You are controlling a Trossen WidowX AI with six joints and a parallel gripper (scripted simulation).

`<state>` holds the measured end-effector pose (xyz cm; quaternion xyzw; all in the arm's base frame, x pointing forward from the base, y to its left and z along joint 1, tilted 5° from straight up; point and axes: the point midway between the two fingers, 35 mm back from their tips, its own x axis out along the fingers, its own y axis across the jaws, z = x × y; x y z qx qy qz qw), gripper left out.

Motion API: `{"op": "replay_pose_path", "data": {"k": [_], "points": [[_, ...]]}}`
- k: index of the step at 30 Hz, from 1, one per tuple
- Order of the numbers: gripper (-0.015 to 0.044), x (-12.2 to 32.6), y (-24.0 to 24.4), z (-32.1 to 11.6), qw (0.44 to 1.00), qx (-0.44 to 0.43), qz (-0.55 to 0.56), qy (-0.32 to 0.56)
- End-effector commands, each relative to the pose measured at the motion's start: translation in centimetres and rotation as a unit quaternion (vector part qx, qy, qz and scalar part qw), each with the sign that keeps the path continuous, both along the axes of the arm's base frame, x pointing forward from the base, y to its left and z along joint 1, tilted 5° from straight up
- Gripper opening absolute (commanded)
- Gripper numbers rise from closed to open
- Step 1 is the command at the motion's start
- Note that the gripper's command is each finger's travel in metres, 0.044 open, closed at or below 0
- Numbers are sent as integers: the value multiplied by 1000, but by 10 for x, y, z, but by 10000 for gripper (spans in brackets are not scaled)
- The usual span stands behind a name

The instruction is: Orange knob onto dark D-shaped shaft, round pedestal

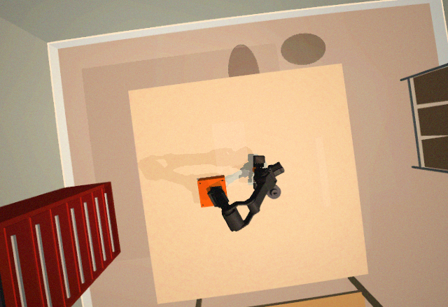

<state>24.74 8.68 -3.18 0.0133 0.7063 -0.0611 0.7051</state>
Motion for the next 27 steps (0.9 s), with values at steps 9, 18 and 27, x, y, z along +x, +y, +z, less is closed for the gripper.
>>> {"op": "replay_pose_path", "data": {"k": [9, 18, 27], "points": [[0, 13, 5, 29, 1000, -3, 23, -7], [0, 17, 10, 83, 1000, -1, 13, -3], [0, 9, 11, 138, 1000, -1, 3, 1]]}}
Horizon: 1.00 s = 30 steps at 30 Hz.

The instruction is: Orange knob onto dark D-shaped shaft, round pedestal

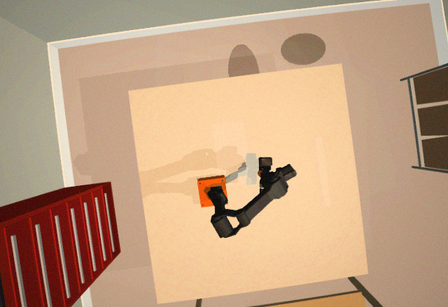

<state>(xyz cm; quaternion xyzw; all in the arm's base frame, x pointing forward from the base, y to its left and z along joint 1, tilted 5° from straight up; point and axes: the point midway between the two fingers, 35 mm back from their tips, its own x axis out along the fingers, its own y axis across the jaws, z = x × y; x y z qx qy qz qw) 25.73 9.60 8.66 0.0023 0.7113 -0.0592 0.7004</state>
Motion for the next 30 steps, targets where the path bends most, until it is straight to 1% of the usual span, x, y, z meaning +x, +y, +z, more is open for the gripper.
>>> {"op": "replay_pose_path", "data": {"k": [1, 7, 30], "points": [[0, -1, 2, 21, 1000, 5, -6, -6], [0, 2, -1, 20, 1000, 5, -7, -6], [0, 43, -51, 5, 1000, 4, -10, -8]]}}
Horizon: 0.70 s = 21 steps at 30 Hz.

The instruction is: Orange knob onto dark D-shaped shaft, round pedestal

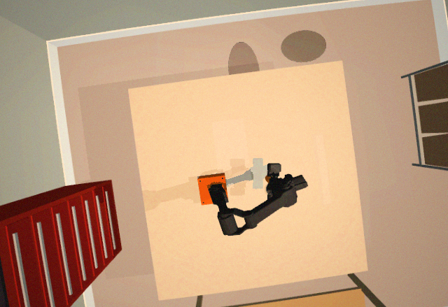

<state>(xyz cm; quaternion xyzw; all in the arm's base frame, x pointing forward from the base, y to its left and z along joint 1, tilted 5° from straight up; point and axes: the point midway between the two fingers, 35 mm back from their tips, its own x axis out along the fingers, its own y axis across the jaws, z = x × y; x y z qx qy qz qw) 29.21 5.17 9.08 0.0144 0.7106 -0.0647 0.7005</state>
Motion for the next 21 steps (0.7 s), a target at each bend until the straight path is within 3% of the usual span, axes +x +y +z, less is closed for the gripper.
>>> {"op": "replay_pose_path", "data": {"k": [1, 21], "points": [[0, 10, -10, 0, 1000, -1, 3, -6], [0, 36, -64, -16, 1000, -3, 4, -8]]}}
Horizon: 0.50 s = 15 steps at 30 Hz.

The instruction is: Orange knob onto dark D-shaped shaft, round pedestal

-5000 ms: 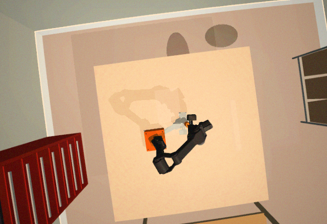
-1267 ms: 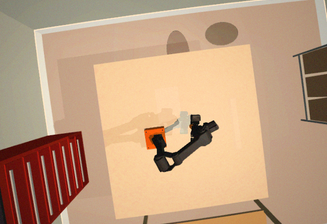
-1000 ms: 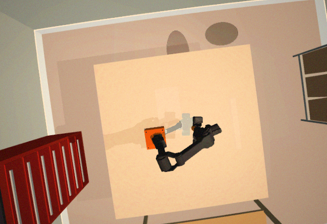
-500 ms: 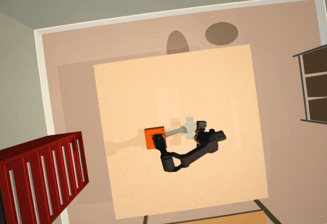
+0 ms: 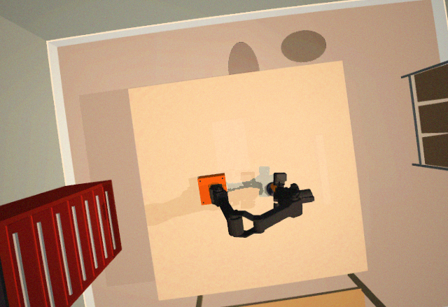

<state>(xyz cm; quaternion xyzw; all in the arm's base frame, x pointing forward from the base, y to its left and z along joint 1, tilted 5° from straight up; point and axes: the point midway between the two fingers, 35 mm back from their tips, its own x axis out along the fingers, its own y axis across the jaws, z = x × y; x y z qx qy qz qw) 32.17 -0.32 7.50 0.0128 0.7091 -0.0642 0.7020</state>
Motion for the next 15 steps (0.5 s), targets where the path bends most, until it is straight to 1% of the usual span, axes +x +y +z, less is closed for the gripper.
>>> {"op": "replay_pose_path", "data": {"k": [1, 11, 15], "points": [[0, 8, -12, 0, 1000, -2, 2, -6], [0, 16, -41, -9, 1000, -4, 5, -6], [0, 17, -45, -10, 1000, -4, 5, -6]]}}
